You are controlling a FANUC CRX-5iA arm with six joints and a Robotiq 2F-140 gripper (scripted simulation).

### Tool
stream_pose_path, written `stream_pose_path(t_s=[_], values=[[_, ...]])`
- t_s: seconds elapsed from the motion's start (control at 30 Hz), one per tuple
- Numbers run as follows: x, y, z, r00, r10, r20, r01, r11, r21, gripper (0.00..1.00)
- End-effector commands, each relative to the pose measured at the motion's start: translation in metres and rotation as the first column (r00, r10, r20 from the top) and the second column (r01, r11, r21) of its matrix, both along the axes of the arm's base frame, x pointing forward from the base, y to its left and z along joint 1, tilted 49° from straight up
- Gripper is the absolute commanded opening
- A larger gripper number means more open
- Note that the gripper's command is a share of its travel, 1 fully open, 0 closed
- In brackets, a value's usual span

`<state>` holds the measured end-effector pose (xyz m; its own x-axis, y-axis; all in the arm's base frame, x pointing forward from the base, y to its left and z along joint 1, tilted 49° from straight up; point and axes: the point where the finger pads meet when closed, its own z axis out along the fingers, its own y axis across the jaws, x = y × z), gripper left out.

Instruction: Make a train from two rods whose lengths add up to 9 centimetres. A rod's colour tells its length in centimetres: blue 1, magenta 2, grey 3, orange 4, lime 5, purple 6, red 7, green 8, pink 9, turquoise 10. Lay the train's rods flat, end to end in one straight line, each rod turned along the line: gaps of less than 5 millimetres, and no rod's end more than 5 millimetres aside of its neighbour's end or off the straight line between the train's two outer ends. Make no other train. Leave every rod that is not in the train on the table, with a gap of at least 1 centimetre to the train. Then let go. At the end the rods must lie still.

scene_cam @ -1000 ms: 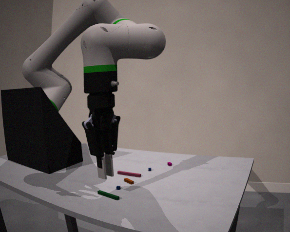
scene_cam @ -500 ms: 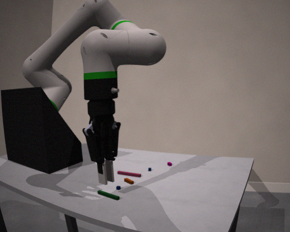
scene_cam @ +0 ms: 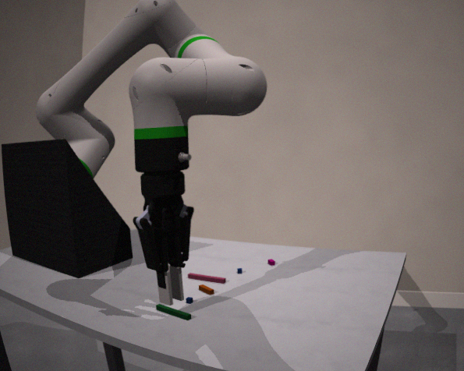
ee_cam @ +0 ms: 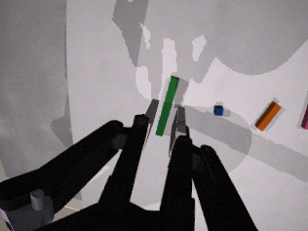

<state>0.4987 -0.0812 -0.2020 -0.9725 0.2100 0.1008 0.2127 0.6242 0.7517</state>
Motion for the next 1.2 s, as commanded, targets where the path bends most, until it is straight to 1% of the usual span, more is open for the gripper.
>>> stream_pose_path(t_s=[0.0, 0.43, 1.17], values=[[0.0005, 0.0022, -0.0022, 1.0, 0.0, 0.0, 0.0, 1.0, 0.0, 0.15], [0.0012, 0.0074, -0.0067, 1.0, 0.0, 0.0, 0.0, 1.0, 0.0, 0.15], [0.0012, 0.0077, -0.0069, 1.0, 0.0, 0.0, 0.0, 1.0, 0.0, 0.15]])
